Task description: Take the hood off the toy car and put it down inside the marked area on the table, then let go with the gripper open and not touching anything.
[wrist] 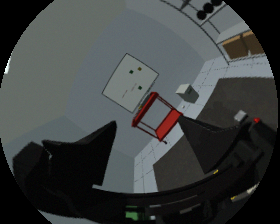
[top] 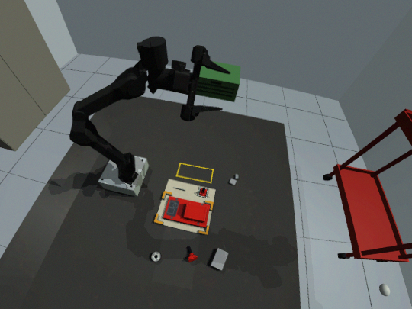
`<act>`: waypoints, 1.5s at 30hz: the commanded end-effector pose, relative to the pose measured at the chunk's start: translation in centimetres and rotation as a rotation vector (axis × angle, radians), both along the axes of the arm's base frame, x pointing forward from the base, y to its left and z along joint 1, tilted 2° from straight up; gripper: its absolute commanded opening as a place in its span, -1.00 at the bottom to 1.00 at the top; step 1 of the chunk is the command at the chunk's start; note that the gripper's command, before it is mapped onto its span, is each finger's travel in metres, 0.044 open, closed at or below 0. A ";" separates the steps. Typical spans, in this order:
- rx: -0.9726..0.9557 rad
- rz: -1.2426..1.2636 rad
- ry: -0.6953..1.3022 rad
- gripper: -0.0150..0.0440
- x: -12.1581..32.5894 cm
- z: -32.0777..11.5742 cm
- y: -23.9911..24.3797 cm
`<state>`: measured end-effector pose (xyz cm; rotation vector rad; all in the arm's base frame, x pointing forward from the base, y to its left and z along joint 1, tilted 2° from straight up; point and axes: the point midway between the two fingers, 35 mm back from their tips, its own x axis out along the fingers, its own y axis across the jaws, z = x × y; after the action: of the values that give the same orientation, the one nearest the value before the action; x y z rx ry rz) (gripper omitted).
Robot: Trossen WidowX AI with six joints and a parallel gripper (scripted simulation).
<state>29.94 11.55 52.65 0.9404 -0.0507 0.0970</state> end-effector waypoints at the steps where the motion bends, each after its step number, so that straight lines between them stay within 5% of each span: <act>1: -0.169 0.004 0.130 1.00 3.6 -4.9 0.8; 16: -0.803 0.155 0.752 1.00 11.9 -25.7 -4.2; 30: -0.968 0.697 1.336 1.00 7.1 -44.0 -13.6; 45: -0.945 0.783 1.383 1.00 5.8 -46.1 -13.9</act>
<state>35.83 -2.40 6.93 -0.1190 1.5191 0.1449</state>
